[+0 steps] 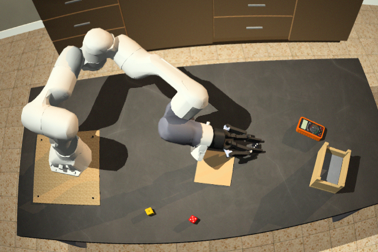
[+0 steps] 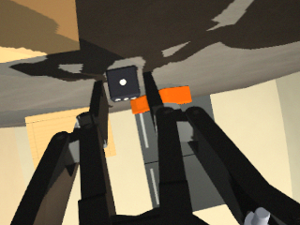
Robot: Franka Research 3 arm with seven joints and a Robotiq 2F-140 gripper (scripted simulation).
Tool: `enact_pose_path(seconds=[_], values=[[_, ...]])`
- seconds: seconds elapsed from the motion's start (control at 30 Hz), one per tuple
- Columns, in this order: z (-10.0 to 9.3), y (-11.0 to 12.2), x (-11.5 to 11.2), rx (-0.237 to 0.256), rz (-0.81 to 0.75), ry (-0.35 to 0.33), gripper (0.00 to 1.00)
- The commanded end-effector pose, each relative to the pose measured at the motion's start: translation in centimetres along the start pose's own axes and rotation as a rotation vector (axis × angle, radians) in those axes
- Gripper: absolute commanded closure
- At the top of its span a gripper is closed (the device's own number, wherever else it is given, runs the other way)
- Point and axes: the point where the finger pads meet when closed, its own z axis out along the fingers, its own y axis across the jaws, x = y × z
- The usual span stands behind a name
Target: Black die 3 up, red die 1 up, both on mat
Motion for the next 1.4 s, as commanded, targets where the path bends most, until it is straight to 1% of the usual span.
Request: enact_pose_path(seconds=[0.0,0.4,0.53,0.73,0.8,0.97,1.37], values=[[0.0,0.0,0.0,0.001,-0.004,-0.07,0.68],[-0.2,0.0,0.0,0.001,-0.004,-0.07,0.68],[-1.0,0.0,0.1,0.001,-0.004,-0.07,0.68],[-3.2,0.0,0.2,0.001,-0.004,-0.07,0.68],[-3.2,0.0,0.2,0.001,-0.004,-0.07,0.68],[-4.6,0.0,0.3,0.001,-0.004,-0.07,0.68],[-5.2,0.0,0.0,0.001,-0.004,-0.07,0.68]])
